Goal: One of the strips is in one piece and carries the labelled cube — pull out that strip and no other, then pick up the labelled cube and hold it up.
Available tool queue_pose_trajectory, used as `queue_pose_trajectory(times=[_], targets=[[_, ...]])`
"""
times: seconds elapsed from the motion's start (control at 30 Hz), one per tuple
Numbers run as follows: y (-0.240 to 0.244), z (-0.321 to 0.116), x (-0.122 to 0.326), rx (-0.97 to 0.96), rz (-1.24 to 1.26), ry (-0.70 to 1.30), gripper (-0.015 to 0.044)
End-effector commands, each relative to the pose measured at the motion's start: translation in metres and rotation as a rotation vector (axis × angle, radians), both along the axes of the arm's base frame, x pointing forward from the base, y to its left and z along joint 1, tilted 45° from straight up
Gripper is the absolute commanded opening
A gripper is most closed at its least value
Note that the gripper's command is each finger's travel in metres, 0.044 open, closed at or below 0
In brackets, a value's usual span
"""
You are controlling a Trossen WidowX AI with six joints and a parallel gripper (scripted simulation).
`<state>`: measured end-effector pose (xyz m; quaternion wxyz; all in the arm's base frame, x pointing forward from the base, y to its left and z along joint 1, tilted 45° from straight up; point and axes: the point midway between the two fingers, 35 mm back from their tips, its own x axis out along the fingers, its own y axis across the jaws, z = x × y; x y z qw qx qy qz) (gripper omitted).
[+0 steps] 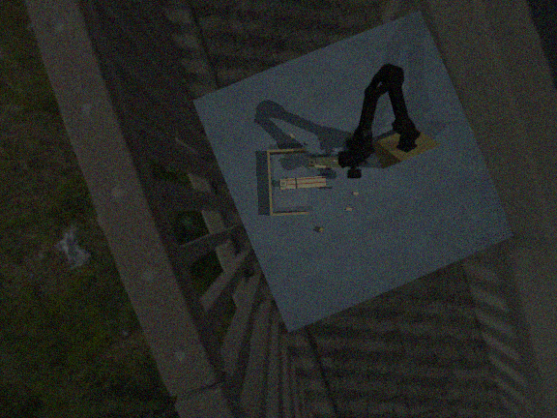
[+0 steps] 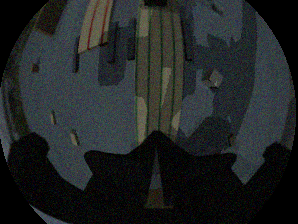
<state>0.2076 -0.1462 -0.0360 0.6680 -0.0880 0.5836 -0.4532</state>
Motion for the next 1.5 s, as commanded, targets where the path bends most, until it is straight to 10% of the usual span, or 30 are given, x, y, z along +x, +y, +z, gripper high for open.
queue_pose_trajectory(times=[0.0, 1.47], targets=[[0.001, -0.006, -0.016, 0.008, -0.017, 0.028, 0.0000], [0.007, -0.009, -0.026, 0.009, -0.017, 0.028, 0.0000]])
